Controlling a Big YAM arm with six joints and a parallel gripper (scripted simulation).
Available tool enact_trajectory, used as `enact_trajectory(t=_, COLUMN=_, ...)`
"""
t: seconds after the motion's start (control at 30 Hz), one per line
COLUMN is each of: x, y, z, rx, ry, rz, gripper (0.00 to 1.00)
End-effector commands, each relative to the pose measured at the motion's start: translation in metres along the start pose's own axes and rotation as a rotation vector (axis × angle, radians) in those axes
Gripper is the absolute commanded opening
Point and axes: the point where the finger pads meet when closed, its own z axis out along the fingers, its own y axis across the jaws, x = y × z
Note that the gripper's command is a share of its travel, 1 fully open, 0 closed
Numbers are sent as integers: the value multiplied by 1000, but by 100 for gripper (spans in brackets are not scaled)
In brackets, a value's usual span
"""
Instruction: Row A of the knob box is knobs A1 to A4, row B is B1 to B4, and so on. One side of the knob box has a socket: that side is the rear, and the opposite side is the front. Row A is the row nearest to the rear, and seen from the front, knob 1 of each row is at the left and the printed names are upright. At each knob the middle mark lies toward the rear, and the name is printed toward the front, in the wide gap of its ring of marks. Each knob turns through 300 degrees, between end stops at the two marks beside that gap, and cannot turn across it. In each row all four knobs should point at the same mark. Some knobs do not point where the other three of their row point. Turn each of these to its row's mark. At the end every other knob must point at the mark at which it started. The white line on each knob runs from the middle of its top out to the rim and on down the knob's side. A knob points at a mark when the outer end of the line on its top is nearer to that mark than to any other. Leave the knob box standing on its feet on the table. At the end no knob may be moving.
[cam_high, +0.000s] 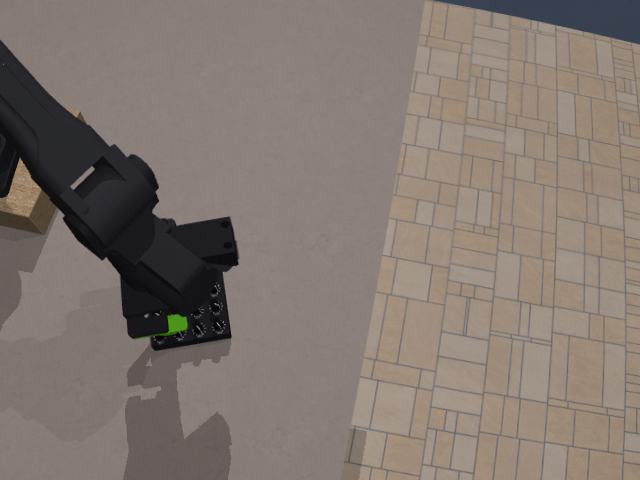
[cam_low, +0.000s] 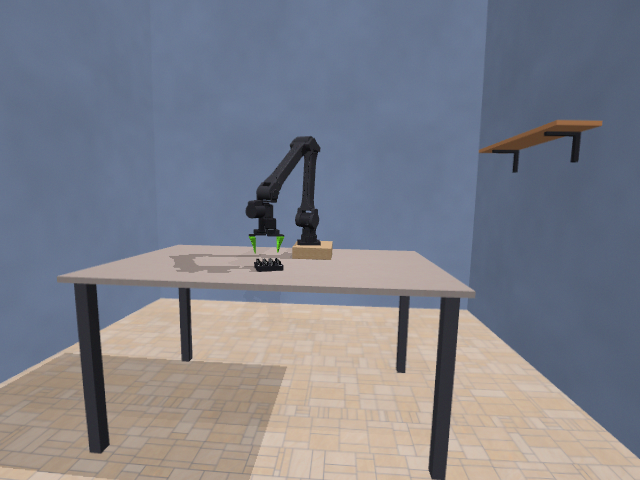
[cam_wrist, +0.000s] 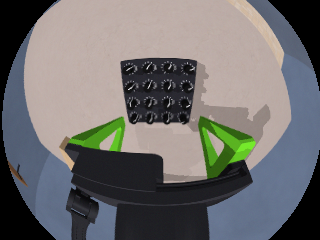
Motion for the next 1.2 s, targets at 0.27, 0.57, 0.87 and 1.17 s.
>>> enact_trajectory(t=0.27, x=-19, y=-21, z=-24, rx=50, ry=-48, rz=14, gripper=100)
enact_trajectory(t=0.57, x=-16, y=-22, z=-26, rx=55, ry=-52, rz=14, gripper=100)
enact_trajectory(t=0.87, x=5, y=-8, z=-12, rx=28, ry=-27, rz=3, gripper=100)
enact_trajectory(t=1.17, x=22, y=-10, z=-12, rx=34, ry=-33, rz=2, gripper=100)
